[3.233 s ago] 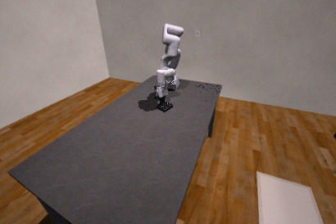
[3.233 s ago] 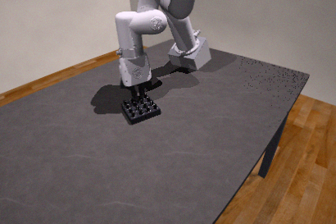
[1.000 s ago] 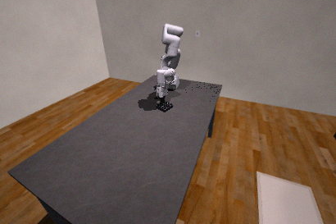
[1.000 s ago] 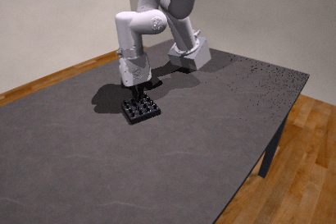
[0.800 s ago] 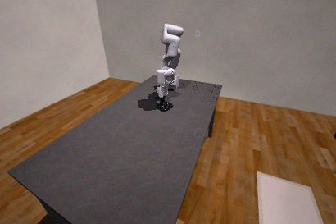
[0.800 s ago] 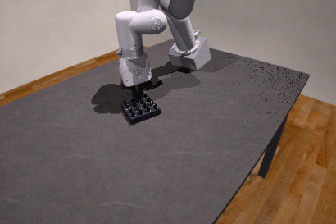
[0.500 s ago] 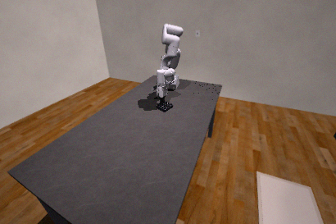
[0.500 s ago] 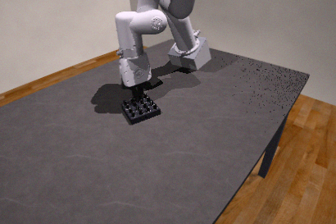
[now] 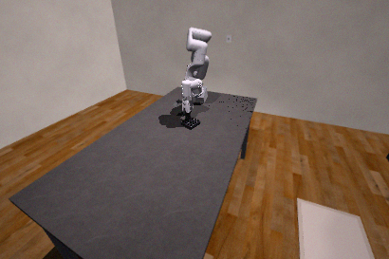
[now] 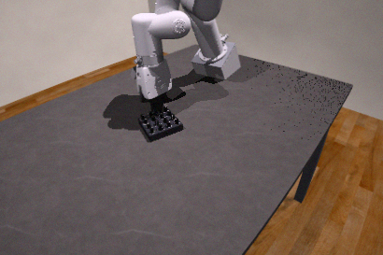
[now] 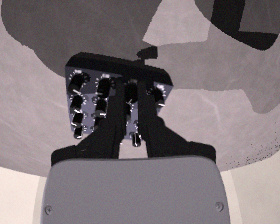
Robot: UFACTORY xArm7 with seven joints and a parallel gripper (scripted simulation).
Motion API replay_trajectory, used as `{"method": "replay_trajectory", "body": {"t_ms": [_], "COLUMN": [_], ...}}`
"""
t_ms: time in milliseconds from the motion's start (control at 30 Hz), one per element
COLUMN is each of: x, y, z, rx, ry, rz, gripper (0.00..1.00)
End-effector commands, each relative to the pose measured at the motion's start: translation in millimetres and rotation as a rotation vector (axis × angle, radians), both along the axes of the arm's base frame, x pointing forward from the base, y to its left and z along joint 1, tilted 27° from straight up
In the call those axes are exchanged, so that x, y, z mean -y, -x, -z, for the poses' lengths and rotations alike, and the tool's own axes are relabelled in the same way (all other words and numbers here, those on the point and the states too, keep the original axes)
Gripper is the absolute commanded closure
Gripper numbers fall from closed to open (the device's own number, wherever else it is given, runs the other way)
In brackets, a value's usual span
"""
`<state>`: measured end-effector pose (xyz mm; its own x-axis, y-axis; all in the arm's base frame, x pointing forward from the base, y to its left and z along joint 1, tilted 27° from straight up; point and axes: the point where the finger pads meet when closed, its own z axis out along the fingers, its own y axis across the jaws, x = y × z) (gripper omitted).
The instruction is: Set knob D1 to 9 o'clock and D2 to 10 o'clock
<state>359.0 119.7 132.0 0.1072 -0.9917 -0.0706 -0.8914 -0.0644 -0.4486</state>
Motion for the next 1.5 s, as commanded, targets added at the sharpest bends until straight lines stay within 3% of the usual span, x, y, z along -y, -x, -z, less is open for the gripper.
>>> {"method": "replay_trajectory", "body": {"t_ms": [0, 1467], "x": [-0.2, -0.2], "y": [-0.6, -0.6], "z": [-0.8, -0.8], "rx": [0.015, 0.122], "ry": [0.040, 0.459], "rz": [-0.092, -0.935], "gripper": [0.92, 0.92]}}
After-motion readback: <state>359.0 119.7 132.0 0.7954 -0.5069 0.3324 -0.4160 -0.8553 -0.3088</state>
